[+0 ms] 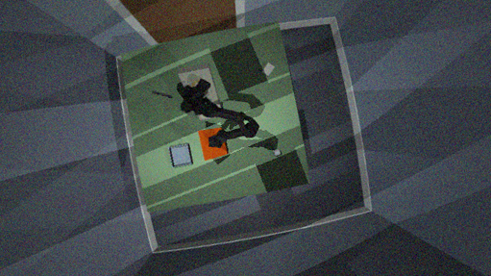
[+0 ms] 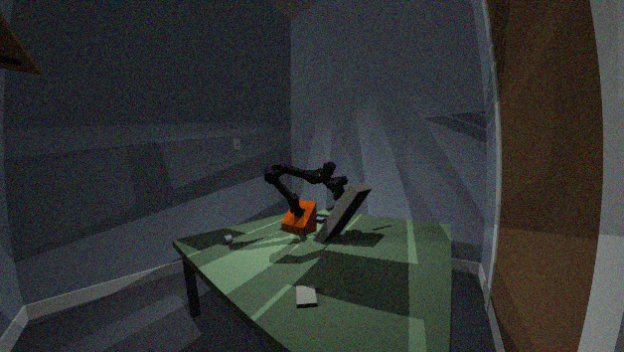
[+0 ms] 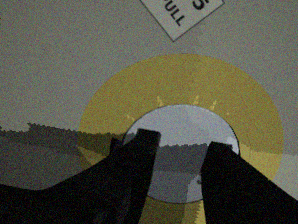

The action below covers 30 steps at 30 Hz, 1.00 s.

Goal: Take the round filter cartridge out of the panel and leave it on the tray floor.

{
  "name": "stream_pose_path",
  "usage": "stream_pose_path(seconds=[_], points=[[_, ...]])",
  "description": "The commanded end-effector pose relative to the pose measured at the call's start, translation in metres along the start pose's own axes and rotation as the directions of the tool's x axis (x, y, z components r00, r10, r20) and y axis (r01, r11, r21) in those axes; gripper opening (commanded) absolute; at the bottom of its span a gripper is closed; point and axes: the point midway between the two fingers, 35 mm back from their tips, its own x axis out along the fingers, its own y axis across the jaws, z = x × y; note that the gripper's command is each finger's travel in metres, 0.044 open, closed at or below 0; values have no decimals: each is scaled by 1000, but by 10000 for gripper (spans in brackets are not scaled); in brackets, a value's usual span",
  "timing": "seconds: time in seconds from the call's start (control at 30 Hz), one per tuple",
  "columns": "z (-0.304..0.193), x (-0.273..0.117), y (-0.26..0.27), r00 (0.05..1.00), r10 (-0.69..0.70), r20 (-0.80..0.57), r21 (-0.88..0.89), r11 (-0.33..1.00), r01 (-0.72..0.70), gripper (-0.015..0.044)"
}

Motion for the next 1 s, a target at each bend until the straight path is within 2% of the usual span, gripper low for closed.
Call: stream_pose_path(seconds=[0.0, 0.5, 0.97], points=[[3, -14, 3, 1000, 11, 7, -4, 1000, -11, 0], [-1, -70, 1, 1000, 11, 1, 9, 1000, -11, 0], [-21, -66, 20, 1000, 10, 1, 9, 1000, -10, 0]])
